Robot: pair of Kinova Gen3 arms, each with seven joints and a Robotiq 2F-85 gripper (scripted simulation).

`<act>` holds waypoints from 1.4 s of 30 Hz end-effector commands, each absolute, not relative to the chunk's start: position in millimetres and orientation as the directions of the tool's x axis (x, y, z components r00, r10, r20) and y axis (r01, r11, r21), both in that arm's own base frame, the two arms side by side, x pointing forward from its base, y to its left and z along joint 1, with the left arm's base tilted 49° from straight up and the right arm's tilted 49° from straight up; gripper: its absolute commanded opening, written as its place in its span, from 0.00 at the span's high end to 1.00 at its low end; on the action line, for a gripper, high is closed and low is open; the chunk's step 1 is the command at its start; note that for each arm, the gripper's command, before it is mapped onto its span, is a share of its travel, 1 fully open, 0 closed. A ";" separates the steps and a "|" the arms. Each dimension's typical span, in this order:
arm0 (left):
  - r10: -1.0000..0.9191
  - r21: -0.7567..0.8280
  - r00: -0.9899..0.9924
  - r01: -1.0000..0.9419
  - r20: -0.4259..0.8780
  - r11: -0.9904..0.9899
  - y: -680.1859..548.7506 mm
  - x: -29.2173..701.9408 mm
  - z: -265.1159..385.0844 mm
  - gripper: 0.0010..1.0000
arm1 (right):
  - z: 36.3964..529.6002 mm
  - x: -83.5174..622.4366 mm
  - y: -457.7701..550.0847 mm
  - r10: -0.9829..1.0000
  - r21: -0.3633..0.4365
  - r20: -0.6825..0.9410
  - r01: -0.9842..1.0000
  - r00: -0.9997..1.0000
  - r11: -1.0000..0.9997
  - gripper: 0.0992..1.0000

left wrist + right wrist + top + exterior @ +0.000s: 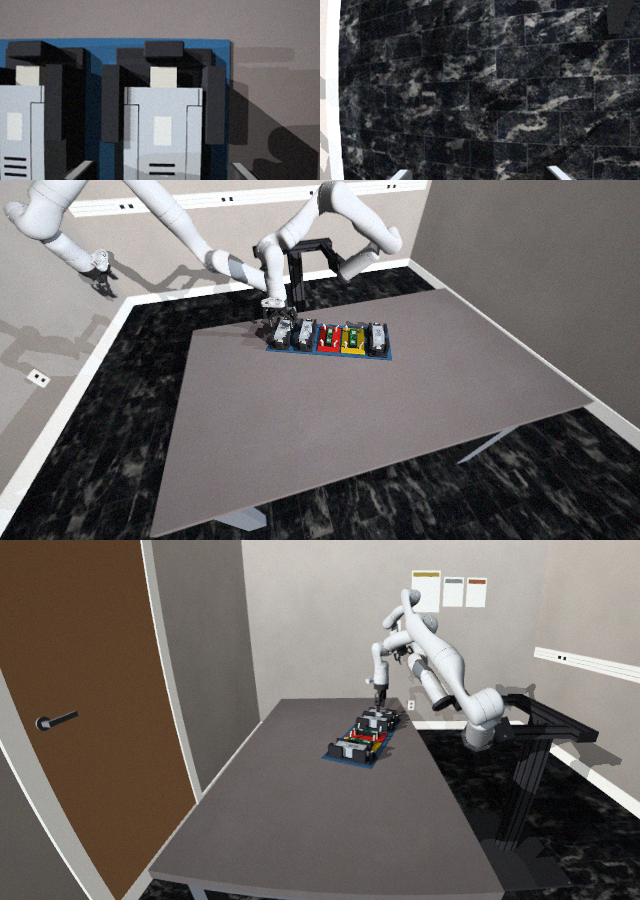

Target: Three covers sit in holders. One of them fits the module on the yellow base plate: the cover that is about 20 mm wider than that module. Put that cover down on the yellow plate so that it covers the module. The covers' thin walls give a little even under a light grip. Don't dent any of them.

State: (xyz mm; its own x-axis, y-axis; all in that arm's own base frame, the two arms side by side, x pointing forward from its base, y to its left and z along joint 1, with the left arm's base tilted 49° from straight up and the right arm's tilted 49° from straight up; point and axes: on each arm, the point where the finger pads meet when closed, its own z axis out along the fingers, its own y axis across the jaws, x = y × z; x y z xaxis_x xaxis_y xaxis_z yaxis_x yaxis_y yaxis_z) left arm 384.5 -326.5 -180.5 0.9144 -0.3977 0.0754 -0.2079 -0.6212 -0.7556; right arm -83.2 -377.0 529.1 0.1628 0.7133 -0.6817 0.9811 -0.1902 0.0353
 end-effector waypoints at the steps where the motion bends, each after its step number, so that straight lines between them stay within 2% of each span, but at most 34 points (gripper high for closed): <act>1: -0.400 -0.755 0.914 -0.213 0.070 -0.621 -325.4 383.9 -182.0 0.00 | 529.6 -83.5 -376.8 0.712 0.036 -0.682 0.981 0.164 -0.191 0.00; 42: -0.399 -0.754 0.914 -0.209 0.077 -0.623 -321.5 387.7 -186.6 0.00 | 529.6 -83.5 -376.8 0.712 0.036 -0.682 0.981 0.164 -0.191 0.00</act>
